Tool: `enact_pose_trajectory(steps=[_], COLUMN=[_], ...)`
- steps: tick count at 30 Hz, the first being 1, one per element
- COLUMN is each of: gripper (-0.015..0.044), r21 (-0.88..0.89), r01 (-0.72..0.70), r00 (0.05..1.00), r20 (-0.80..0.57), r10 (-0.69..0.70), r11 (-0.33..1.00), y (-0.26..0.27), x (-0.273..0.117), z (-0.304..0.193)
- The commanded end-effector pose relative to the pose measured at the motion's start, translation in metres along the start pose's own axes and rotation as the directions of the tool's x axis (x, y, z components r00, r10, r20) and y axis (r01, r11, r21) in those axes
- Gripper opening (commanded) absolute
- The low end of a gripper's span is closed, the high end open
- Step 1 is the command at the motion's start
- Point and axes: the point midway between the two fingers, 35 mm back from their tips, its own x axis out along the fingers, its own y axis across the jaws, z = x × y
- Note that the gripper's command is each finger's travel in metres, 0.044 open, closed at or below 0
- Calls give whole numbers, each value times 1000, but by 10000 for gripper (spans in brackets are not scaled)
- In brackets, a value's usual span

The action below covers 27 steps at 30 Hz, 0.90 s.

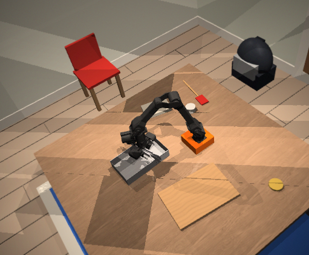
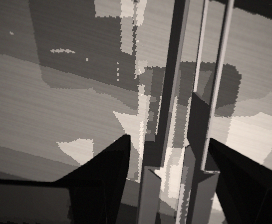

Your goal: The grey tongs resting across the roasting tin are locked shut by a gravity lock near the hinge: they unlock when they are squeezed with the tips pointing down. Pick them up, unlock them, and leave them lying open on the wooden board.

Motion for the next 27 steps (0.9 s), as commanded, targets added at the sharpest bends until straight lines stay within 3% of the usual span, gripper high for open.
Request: enact_pose_trajectory(steps=[1,16,21,23,27], gripper=[125,25,-106,-150,-150], r21=[0,0,0,0,2], r01=[0,0,0,0,2], r00=[1000,1000,1000,1000,1000], r20=[0,0,0,0,0], r10=[0,0,0,0,-2], r11=[1000,1000,1000,1000,1000], y=[0,0,0,1,4], x=[0,0,0,-8,-52], z=[0,0,0,1,3])
